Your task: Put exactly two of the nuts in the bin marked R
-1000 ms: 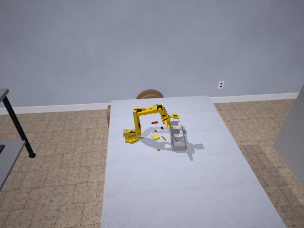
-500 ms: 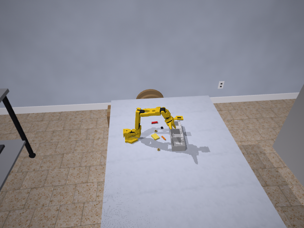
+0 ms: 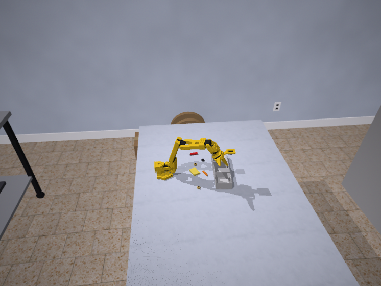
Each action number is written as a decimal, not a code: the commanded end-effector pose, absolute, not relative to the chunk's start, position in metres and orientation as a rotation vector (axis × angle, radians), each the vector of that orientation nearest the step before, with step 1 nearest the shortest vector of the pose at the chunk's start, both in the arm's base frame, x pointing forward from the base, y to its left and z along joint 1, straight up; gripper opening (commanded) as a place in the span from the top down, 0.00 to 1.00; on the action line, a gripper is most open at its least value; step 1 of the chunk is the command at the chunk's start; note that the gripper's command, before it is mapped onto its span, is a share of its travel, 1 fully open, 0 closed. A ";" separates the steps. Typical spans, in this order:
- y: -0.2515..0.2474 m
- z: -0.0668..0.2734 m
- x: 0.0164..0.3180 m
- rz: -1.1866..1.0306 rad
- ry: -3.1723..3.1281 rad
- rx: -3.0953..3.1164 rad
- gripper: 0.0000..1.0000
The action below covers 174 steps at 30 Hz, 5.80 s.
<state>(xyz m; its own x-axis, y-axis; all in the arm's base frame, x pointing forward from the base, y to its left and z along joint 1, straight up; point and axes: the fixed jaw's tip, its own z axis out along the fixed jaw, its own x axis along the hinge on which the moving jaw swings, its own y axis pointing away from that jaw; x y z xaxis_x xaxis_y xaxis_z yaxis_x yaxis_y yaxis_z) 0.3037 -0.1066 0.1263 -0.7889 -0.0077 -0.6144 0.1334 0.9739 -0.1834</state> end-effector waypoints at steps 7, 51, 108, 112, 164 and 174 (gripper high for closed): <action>-0.111 0.145 0.309 -0.319 2.388 0.079 0.00; -0.111 0.115 0.310 -0.285 2.490 0.083 0.00; -0.110 0.082 0.307 -0.243 2.607 0.086 0.00; -0.110 0.082 0.307 -0.243 2.607 0.086 0.00; -0.024 0.090 0.312 -0.030 2.595 0.156 0.00; -0.024 0.090 0.312 -0.030 2.595 0.156 0.00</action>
